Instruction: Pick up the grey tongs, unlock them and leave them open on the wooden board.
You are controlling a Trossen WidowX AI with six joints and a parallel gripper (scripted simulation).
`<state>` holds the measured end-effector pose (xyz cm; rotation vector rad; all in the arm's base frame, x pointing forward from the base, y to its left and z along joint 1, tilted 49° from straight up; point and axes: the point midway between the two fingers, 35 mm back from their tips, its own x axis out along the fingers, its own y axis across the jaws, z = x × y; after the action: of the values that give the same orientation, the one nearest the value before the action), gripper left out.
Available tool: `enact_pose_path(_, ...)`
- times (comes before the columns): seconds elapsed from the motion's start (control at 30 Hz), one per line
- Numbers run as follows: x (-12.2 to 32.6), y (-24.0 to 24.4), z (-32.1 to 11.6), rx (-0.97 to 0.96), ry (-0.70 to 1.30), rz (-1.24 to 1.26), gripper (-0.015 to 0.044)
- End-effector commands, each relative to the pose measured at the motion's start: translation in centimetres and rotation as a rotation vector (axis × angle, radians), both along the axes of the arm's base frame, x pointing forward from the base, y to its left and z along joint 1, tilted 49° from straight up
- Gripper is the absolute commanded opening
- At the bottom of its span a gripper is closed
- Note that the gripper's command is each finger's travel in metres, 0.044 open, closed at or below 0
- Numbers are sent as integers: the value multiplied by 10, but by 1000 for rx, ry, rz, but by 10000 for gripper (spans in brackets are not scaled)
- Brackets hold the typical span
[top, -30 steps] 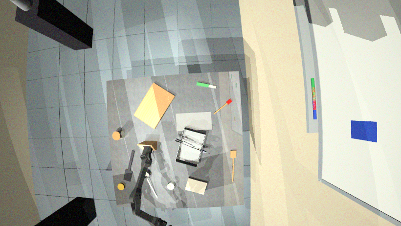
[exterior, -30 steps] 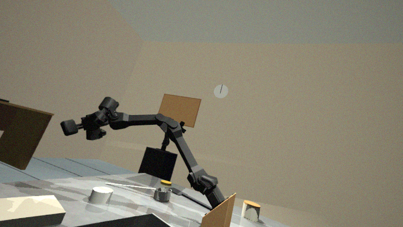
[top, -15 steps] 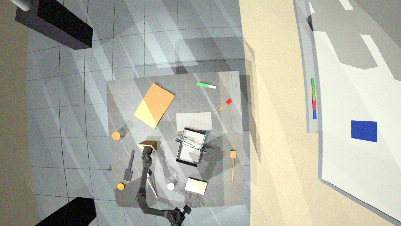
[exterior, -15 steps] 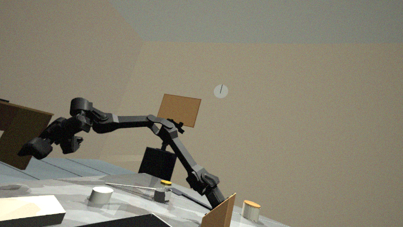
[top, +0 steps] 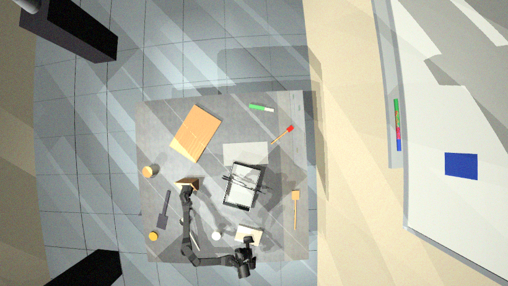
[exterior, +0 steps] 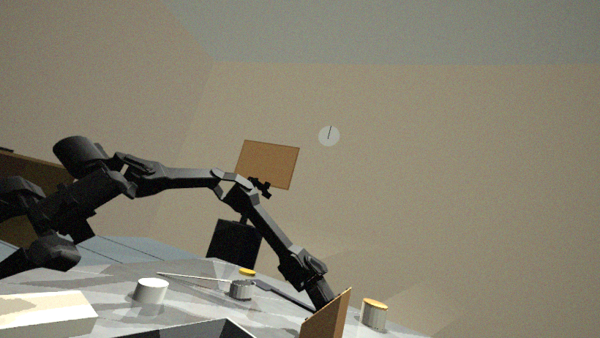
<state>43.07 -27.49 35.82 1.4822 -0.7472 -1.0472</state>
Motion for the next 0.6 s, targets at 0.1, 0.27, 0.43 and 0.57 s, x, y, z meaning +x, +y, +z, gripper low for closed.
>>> enact_pose_path(0.1, 44, 67, -85, 21, 404, 204, 440)
enact_pose_path(0.27, 55, 113, -134, 19, 654, 341, 440)
enact_pose_path(0.43, 58, 166, -184, -20, 922, 488, 440)
enact_pose_path(0.57, 52, 201, -218, -55, 1124, 596, 440)
